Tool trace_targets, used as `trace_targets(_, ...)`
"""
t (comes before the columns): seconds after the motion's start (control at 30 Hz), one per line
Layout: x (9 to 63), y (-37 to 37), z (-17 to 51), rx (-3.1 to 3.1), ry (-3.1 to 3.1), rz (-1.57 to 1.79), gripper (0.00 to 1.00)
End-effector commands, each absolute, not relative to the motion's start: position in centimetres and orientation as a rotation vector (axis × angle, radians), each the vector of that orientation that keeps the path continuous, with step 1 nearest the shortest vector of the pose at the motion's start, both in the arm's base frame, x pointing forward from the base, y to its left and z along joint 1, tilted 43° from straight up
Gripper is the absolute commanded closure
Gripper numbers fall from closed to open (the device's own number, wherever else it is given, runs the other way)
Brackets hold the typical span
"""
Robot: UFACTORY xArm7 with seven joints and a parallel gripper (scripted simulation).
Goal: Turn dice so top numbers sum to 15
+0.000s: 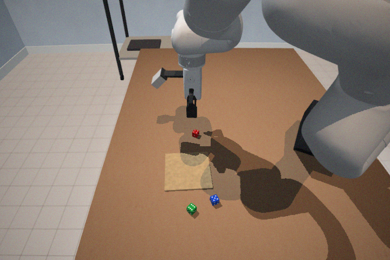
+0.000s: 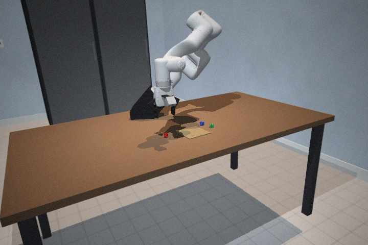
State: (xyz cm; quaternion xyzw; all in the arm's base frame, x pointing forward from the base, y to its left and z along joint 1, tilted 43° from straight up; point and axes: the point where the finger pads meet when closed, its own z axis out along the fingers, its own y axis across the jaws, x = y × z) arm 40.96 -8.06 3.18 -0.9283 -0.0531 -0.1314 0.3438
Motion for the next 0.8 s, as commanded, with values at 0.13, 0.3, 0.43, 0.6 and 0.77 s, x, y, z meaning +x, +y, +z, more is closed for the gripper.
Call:
trace_targets(0.13,40.9,-7.6,2.5,-2.390,-0.529,-0.501,0.00)
trace_targets(0.3,40.9,-7.2,2.0,-2.351,-0.761,-0.583,0.00)
trace_targets(0.43,40.8,-7.0,1.9,-2.330,-0.856,-0.616,0.00)
trace_targets(0.6,40.7,-6.5,1.4,-2.253,-1.121,-0.706,0.00)
trace_targets(0.77,40.6,-6.0,0.9,-2.150,-1.381,-0.791,0.00)
